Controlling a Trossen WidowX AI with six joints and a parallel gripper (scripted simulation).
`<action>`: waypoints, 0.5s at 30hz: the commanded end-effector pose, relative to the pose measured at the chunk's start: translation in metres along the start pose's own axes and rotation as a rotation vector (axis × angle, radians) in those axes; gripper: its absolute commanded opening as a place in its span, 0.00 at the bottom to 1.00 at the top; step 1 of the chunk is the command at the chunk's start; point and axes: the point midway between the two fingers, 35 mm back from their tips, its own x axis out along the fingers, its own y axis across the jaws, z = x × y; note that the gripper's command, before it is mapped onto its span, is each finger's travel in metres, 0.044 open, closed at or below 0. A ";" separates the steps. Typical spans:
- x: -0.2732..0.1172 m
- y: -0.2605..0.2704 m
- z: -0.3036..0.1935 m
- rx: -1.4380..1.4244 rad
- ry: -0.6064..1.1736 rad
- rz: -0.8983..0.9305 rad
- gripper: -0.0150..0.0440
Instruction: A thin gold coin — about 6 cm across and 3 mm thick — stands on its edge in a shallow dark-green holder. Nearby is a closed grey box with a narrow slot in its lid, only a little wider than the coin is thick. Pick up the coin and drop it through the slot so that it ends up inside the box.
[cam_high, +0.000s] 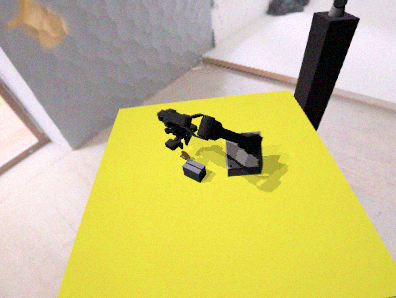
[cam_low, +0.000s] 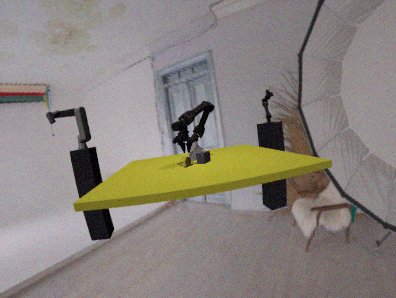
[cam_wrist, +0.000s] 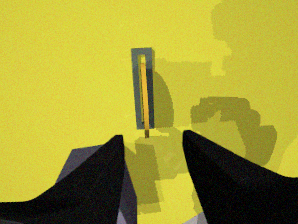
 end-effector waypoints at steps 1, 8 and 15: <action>0.012 0.001 0.000 0.006 -0.005 0.007 0.53; 0.021 0.002 0.001 0.006 -0.005 0.007 0.53; 0.033 0.002 0.002 0.007 -0.006 0.007 0.53</action>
